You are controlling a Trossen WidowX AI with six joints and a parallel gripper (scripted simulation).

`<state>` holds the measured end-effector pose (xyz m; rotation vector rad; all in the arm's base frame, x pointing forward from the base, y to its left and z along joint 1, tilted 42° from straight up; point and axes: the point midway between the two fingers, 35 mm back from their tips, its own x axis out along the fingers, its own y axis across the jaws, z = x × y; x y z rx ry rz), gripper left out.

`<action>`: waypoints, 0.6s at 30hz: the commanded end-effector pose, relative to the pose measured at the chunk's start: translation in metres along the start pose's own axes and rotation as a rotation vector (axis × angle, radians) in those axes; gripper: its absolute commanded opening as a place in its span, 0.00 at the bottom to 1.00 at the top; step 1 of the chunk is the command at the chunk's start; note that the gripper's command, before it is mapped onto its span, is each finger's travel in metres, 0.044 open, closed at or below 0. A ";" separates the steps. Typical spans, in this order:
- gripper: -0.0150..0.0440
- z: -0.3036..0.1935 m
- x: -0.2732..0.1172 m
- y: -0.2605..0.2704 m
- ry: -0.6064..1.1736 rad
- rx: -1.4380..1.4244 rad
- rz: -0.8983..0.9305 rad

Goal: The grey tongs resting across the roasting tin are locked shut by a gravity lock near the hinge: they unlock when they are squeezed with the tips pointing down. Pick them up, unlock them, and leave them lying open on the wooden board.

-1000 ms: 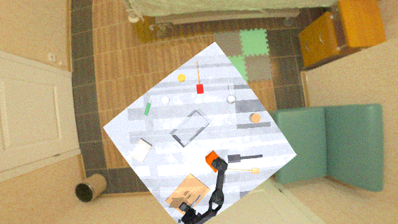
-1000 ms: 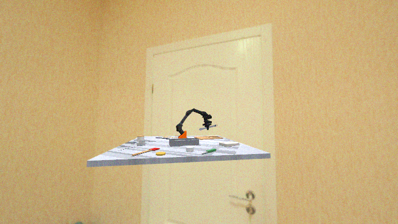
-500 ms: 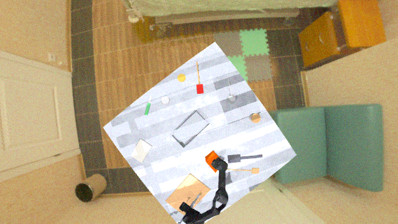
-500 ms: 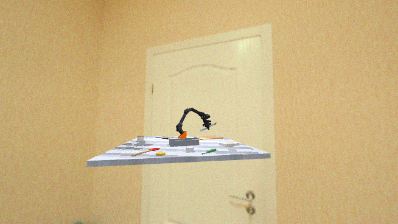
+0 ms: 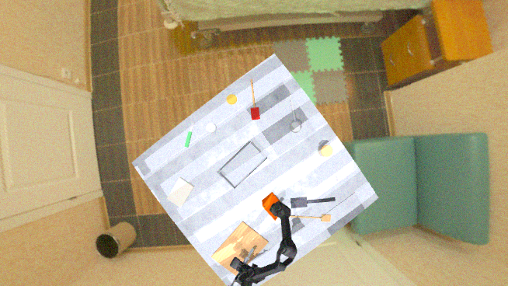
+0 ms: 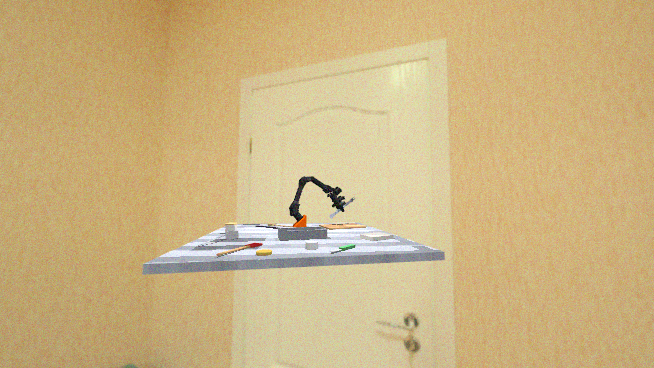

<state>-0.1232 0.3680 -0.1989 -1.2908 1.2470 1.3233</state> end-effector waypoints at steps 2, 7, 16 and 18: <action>0.00 0.007 -0.012 0.001 -0.092 0.007 -0.001; 0.00 0.006 -0.017 0.001 -0.159 0.009 0.001; 0.00 0.002 -0.030 0.001 -0.280 0.017 0.005; 0.00 0.001 -0.033 0.001 -0.307 0.019 0.007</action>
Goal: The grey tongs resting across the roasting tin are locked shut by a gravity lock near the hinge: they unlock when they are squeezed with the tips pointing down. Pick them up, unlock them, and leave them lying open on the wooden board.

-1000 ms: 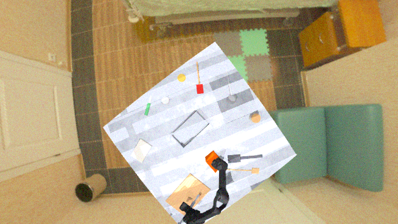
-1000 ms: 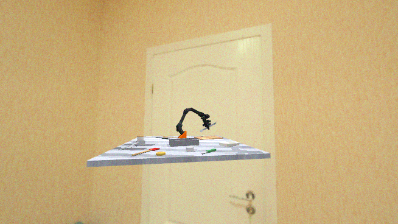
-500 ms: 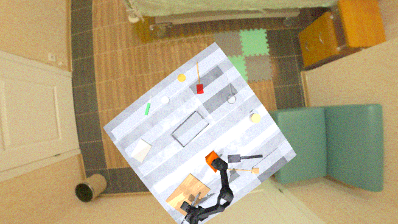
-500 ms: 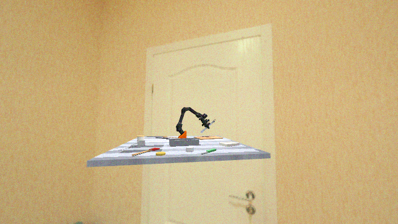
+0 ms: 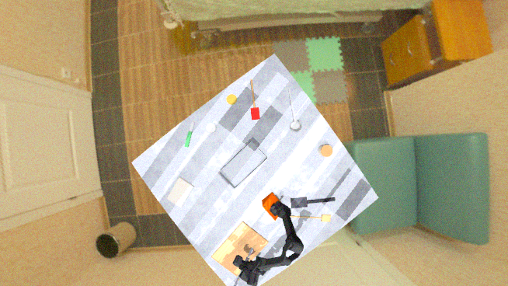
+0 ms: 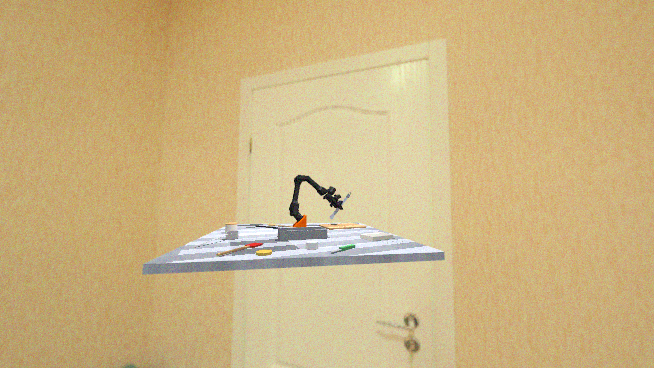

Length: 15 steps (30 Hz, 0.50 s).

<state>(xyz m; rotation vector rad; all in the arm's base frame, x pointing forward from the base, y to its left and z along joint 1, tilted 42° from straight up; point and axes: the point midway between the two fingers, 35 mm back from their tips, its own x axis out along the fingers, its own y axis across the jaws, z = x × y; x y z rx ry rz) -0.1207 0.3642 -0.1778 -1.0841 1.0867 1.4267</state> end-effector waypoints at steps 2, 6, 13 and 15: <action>0.00 0.008 -0.014 0.001 -0.092 0.011 0.004; 0.00 0.006 -0.022 0.001 -0.146 0.016 0.007; 0.00 0.003 -0.037 0.000 -0.240 0.027 0.015; 0.00 0.001 -0.042 0.000 -0.267 0.030 0.018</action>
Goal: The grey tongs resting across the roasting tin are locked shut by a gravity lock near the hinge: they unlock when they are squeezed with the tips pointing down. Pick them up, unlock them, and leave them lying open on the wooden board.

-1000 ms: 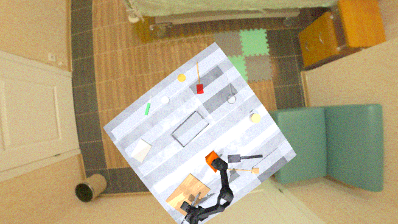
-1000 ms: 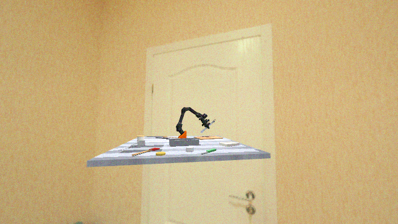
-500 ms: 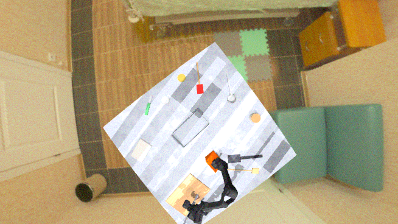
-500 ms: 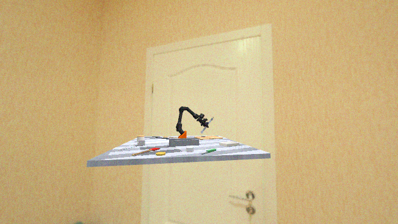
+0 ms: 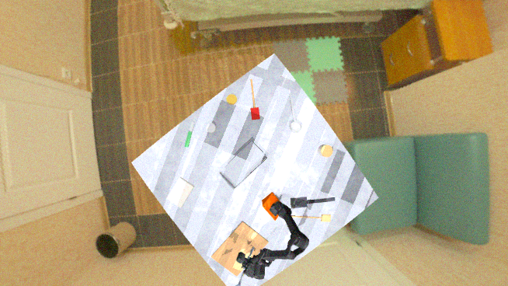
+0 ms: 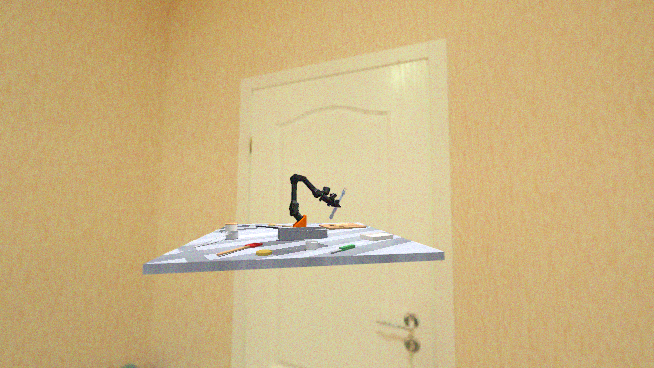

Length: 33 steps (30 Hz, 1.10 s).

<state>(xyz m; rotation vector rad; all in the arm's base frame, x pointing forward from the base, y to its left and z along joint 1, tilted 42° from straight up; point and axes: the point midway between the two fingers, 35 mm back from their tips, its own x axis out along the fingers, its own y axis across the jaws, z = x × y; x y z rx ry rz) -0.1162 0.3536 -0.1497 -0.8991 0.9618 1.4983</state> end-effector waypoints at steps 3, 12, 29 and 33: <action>0.00 0.008 -0.018 0.001 -0.105 0.016 0.009; 0.00 0.008 -0.022 0.001 -0.125 0.019 0.011; 0.00 0.008 -0.022 0.001 -0.125 0.019 0.011; 0.00 0.008 -0.022 0.001 -0.125 0.019 0.011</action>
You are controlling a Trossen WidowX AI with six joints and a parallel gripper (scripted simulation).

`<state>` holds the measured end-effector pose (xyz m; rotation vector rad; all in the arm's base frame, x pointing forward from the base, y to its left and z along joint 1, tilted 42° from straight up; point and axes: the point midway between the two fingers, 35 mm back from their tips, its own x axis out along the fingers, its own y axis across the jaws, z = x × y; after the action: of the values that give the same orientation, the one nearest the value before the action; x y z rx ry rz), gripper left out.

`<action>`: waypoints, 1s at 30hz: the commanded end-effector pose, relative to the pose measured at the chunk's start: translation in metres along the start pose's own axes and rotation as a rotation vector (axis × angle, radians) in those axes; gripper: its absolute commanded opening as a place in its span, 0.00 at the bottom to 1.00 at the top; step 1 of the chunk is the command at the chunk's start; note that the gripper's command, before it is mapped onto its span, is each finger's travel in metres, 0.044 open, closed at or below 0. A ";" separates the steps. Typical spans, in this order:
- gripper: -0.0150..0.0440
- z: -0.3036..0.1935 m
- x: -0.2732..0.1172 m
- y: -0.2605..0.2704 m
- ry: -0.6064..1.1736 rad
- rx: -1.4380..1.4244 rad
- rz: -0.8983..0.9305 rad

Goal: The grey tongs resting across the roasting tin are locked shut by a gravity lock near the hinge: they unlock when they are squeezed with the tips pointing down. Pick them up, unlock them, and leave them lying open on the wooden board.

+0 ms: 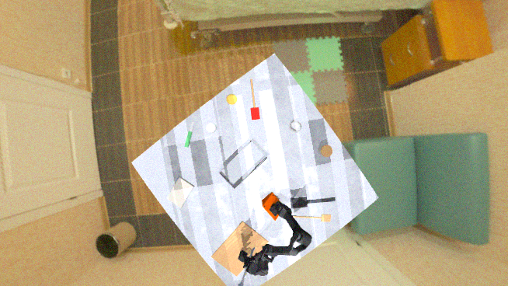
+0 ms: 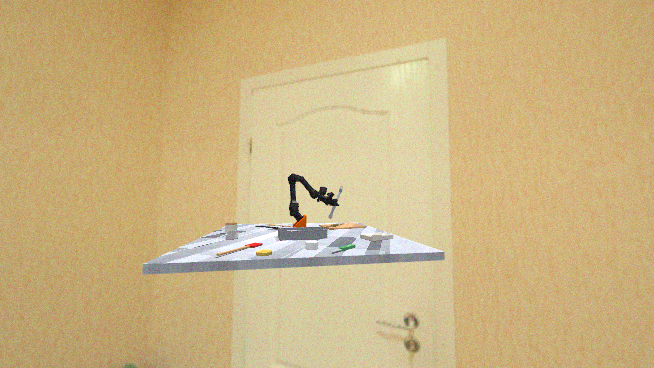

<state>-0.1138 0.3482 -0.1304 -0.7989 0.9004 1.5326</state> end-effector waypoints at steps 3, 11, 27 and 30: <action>0.00 0.006 -0.002 0.001 -0.020 0.007 -0.001; 0.00 0.006 -0.002 0.001 -0.020 0.007 -0.001; 0.00 0.005 0.023 0.001 0.111 -0.010 -0.015; 0.00 0.004 0.029 0.002 0.145 -0.015 -0.018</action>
<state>-0.1175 0.3553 -0.1520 -0.9237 0.9809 1.4792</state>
